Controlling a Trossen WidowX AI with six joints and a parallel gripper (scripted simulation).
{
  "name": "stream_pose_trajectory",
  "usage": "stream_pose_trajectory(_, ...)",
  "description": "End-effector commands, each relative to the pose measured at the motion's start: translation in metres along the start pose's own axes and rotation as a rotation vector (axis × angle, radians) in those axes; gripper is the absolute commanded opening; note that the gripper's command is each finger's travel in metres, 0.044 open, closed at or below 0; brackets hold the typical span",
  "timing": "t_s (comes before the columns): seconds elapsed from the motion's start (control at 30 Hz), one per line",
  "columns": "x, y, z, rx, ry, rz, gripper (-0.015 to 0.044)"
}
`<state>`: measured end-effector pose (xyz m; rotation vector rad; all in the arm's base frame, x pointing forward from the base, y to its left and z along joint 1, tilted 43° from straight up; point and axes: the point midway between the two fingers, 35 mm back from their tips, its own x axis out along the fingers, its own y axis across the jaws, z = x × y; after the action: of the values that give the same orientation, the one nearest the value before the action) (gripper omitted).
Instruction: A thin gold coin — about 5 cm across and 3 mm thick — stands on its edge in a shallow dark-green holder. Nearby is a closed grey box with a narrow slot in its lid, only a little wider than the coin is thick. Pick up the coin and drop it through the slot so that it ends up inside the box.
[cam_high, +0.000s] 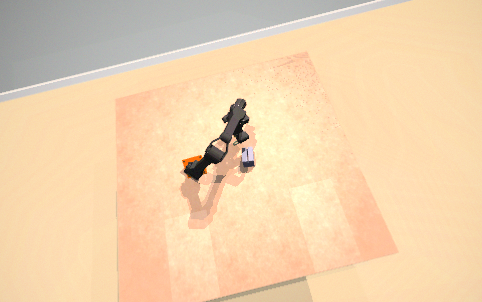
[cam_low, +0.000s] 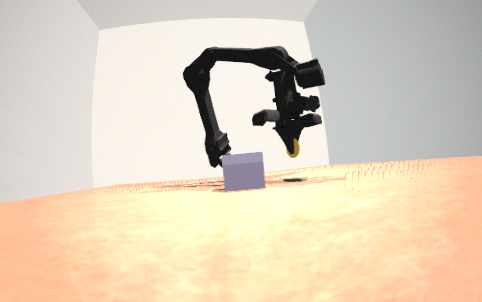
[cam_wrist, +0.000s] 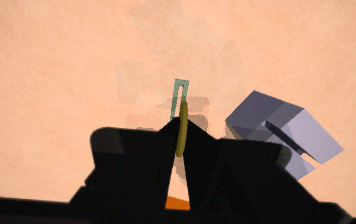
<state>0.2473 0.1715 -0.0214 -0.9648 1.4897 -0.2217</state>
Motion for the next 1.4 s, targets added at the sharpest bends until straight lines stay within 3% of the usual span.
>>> stream_pose_trajectory(0.0,-0.013,0.001,0.001,0.009,-0.006,0.008,0.0)
stream_pose_trajectory(0.43,-0.038,0.0,-0.003,-0.013,-0.005,0.007,0.0)
stream_pose_trajectory(1.37,-0.038,-0.002,0.003,-0.954,-0.008,0.004,0.0)
